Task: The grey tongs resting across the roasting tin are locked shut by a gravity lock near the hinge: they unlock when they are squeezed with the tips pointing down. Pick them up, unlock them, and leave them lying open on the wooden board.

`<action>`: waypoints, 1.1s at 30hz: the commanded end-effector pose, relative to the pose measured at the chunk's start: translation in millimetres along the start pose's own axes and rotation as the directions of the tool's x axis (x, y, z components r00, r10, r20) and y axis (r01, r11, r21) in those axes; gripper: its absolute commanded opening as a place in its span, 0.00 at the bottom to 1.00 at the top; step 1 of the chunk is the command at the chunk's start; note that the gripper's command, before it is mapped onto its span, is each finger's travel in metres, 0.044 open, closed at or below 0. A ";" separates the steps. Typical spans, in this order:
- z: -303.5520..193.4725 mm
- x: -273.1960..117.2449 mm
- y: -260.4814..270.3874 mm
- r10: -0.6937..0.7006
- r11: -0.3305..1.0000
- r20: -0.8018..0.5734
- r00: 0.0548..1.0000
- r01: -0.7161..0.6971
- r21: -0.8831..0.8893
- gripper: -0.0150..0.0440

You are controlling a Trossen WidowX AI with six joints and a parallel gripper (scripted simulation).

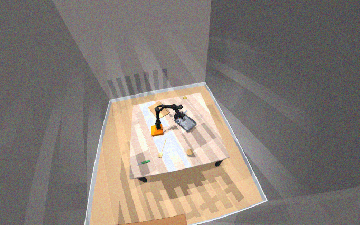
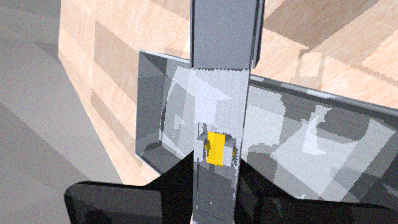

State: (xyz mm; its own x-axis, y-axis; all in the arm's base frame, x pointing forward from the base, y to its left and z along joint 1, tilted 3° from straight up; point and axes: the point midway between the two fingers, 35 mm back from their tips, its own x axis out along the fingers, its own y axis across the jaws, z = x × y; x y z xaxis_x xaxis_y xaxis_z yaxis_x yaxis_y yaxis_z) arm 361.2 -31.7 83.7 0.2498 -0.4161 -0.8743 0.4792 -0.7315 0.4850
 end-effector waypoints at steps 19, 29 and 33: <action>-3.1 2.9 0.1 -0.399 0.917 0.007 0.917 0.399 -0.014 0.00; -3.2 0.9 0.7 -0.491 0.871 -0.004 0.871 0.491 -0.005 0.00; -1.6 2.3 -1.1 -0.487 0.873 0.005 0.873 0.487 -0.007 0.00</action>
State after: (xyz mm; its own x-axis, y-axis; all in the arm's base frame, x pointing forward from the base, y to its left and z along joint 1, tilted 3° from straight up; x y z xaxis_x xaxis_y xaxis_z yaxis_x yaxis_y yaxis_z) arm 362.6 -31.3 81.1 -0.0198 -0.0090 -0.9998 0.5400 -0.8417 -0.0031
